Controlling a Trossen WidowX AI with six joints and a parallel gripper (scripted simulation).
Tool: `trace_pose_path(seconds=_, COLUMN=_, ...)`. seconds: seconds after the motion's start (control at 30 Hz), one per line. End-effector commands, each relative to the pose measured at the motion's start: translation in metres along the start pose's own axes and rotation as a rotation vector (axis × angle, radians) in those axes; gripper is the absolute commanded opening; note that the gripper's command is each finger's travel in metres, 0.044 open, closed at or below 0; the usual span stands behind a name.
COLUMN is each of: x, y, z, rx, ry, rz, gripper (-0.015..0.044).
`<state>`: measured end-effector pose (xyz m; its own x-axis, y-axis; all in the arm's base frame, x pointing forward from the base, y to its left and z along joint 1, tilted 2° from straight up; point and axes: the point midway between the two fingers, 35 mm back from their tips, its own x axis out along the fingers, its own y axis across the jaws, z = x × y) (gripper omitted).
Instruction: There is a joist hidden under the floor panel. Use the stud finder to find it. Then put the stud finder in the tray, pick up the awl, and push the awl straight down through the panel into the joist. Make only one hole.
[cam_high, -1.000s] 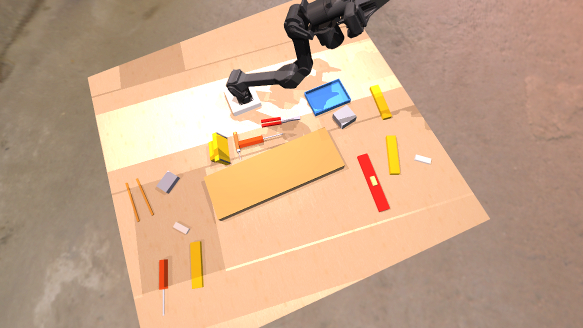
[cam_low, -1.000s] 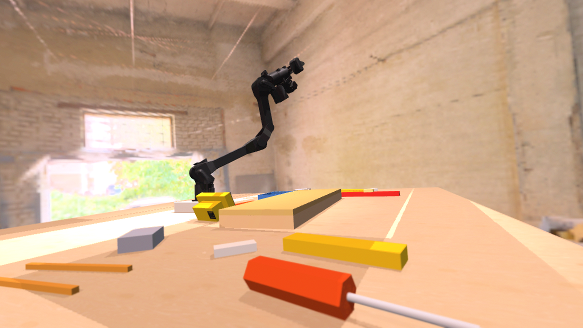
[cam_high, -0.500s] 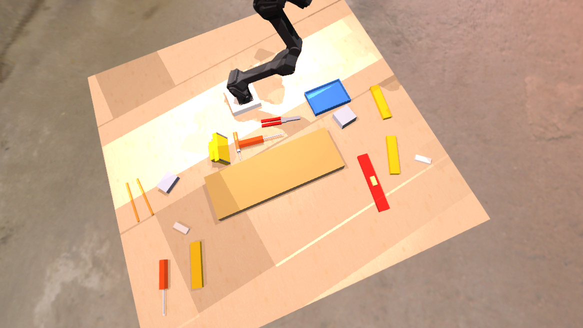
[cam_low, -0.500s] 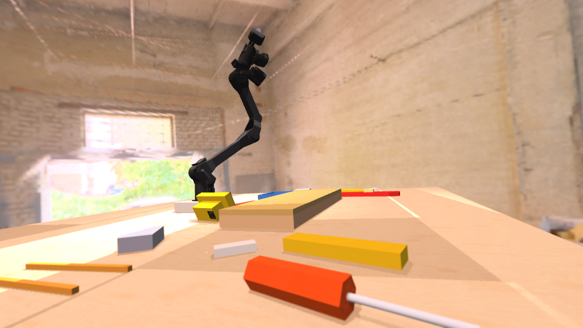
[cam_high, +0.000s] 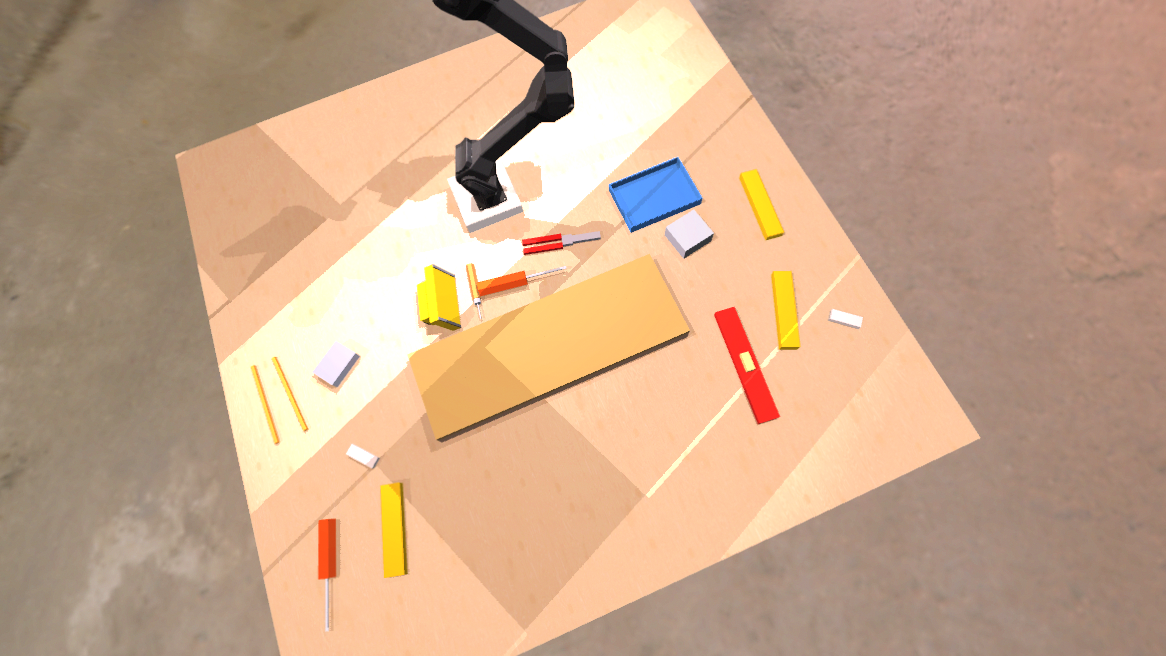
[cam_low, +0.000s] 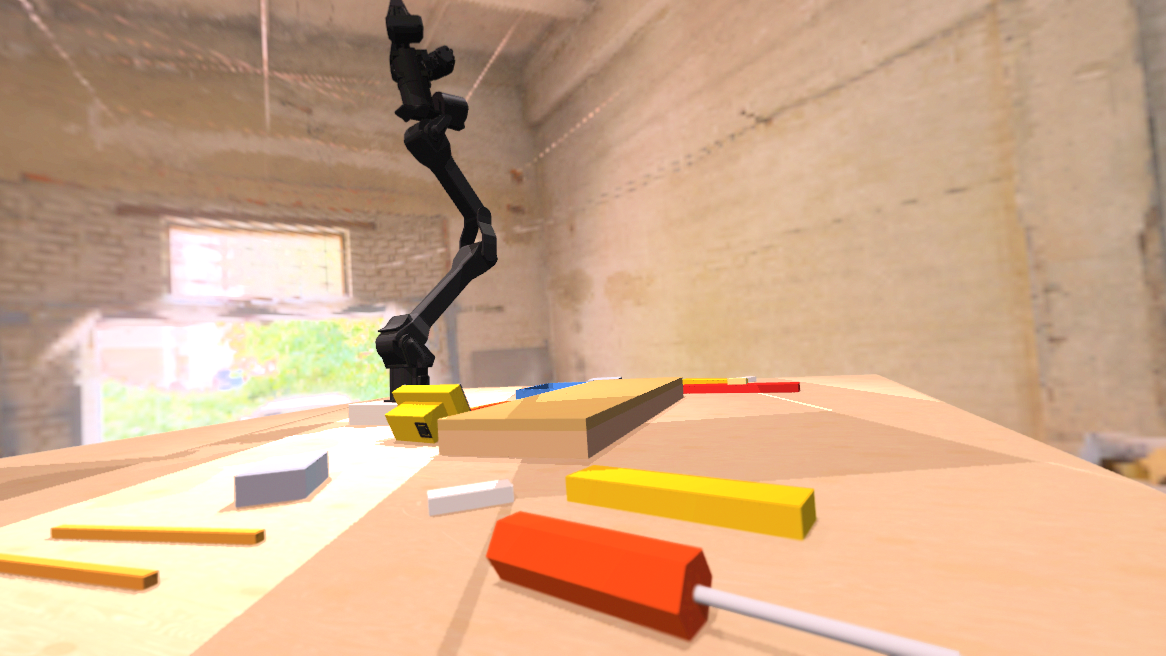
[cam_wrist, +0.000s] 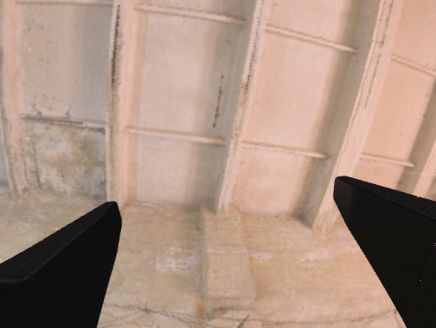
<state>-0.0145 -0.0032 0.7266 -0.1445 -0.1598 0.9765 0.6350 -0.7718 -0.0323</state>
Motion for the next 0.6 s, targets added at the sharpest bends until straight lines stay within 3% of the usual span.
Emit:
trace_pose_path(seconds=0.0, x=0.0, y=0.033, z=-0.042, rx=-0.034, ry=0.104, rz=0.108, gripper=0.044)
trace_pose_path(seconds=0.27, x=-0.027, y=0.127, z=-0.136, rx=-0.168, ry=0.324, rz=0.431, gripper=0.044)
trace_pose_path(seconds=0.57, x=-0.105, y=0.238, z=-0.208, rx=-0.308, ry=0.449, rz=0.891, gripper=0.044)
